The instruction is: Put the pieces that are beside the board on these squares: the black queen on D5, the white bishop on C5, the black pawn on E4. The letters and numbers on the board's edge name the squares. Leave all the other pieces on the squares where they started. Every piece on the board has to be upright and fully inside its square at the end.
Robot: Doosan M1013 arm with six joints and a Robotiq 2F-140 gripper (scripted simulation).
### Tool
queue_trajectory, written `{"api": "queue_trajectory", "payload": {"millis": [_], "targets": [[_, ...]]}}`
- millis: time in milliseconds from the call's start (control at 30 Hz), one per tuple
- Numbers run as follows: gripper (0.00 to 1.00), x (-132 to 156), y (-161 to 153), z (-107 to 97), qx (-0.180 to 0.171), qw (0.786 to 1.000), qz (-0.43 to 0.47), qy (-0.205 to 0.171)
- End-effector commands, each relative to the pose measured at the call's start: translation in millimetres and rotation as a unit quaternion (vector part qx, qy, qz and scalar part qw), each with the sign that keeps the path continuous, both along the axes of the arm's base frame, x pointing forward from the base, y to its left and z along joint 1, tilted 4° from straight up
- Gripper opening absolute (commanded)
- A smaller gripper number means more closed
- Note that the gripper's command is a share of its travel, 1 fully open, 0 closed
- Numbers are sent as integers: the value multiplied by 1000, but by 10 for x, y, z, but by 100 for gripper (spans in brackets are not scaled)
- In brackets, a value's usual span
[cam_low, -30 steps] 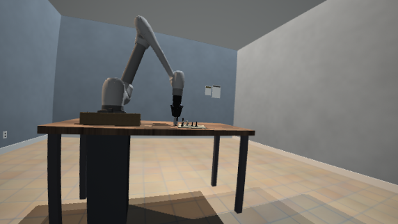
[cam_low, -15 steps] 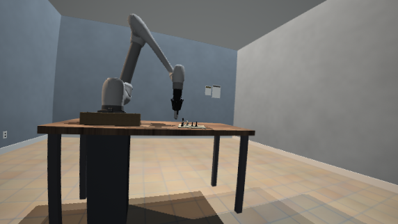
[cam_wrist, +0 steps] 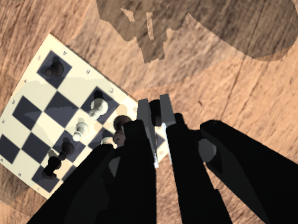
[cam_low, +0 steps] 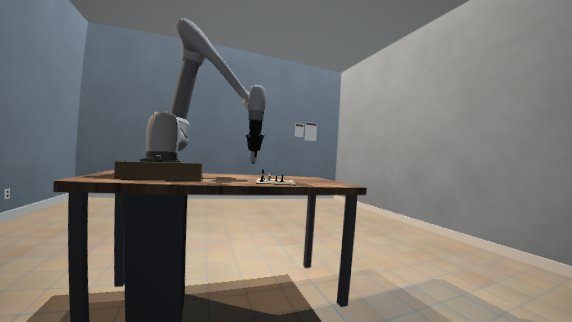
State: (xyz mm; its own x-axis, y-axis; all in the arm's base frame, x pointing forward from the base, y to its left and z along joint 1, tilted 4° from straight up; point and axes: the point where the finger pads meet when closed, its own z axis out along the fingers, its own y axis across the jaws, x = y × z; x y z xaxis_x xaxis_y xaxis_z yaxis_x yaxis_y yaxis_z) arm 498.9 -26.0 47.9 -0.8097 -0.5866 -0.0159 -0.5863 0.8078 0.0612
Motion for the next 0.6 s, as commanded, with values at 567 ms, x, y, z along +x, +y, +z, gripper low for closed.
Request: {"api": "queue_trajectory", "payload": {"millis": [567], "targets": [[0, 1079, 66, 47, -2, 998, -69, 4]]}}
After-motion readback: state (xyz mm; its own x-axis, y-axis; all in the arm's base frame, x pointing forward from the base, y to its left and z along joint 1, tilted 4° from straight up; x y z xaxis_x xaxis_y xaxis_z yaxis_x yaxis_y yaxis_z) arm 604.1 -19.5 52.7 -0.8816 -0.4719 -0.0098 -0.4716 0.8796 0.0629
